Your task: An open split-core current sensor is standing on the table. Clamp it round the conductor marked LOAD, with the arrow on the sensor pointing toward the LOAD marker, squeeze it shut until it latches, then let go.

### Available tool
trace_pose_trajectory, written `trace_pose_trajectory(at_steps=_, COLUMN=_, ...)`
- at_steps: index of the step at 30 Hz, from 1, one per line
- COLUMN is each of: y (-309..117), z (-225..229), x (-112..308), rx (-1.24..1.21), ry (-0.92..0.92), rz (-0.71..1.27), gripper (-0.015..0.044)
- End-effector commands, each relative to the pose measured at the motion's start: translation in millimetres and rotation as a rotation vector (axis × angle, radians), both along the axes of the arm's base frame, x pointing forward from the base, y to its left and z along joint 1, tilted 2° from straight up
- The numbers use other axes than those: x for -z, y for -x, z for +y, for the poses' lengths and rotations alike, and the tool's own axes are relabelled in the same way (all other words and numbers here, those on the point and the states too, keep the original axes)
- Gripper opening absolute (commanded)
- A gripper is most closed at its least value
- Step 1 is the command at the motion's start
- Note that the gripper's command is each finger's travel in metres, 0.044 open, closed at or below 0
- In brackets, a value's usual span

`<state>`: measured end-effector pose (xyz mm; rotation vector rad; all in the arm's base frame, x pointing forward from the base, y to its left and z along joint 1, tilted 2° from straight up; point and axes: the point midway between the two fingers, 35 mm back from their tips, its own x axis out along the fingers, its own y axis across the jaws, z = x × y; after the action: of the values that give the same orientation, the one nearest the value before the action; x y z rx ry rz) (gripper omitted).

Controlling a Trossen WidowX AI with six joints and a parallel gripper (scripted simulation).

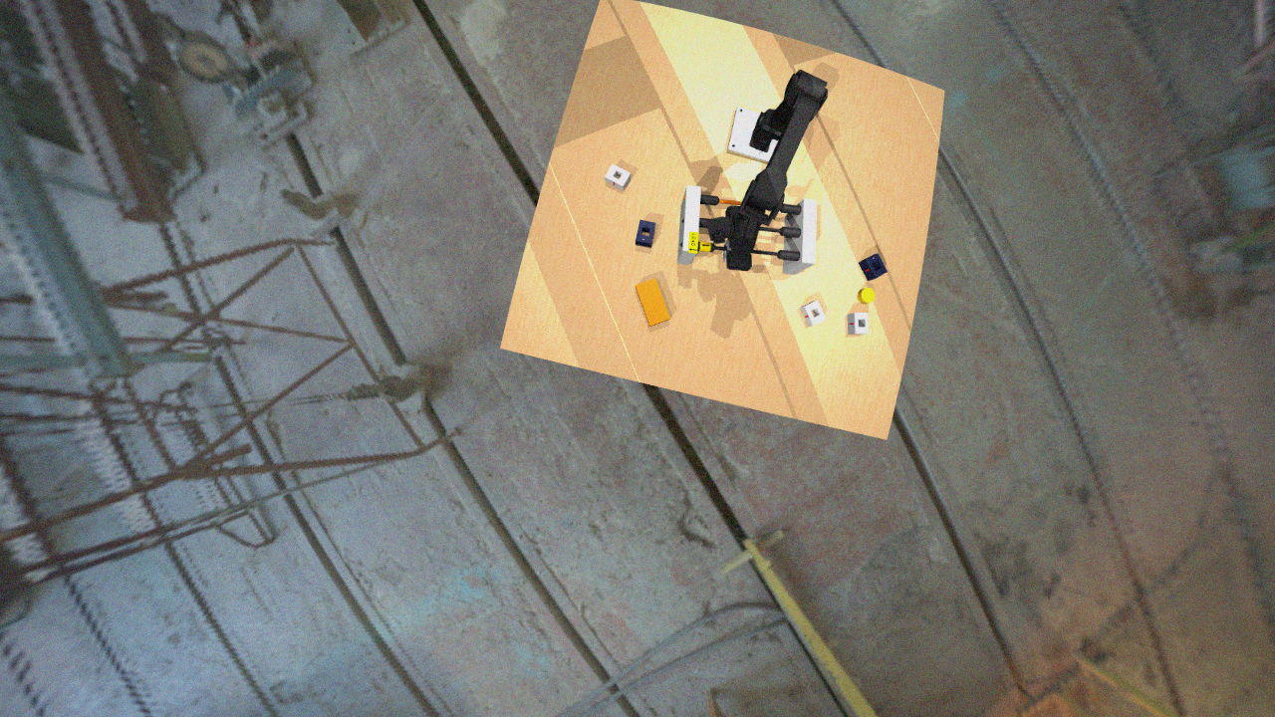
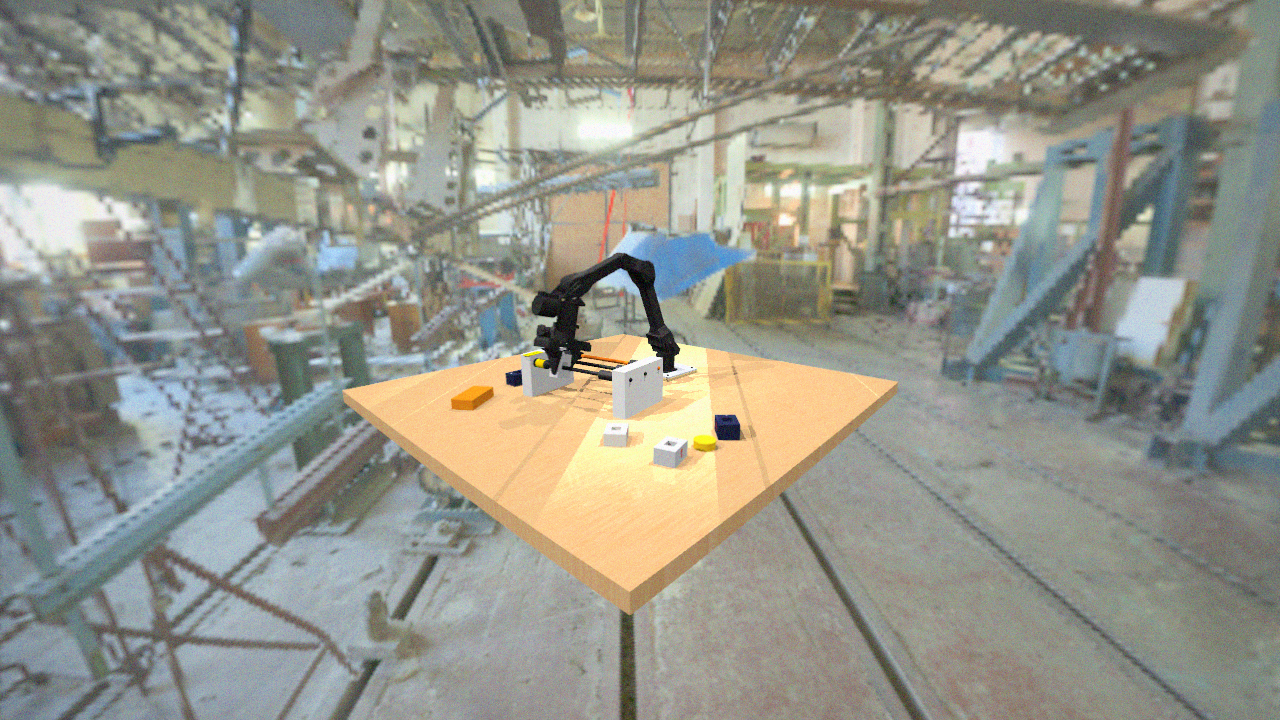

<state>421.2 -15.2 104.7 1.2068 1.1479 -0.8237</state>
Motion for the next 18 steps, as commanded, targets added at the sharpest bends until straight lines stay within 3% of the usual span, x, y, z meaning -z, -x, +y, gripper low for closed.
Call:
trace_pose_trajectory(at_steps=1, y=-0.1, z=0.1, x=-0.4, rx=0.0, ry=0.0, rz=-0.001, gripper=0.0131)
trace_pose_trajectory(at_steps=13, y=-0.3, z=0.0, x=-0.6, rx=0.0, ry=0.002, rz=0.007, gripper=0.044)
trace_pose_trajectory(at_steps=16, y=0.3, z=0.0, x=0.0, rx=0.0, ry=0.0, rz=0.003, gripper=0.0361)
trace_pose_trajectory(at_steps=18, y=0.3, z=0.0, x=0.0, rx=0.0, ry=0.0, rz=0.003, gripper=0.0341)
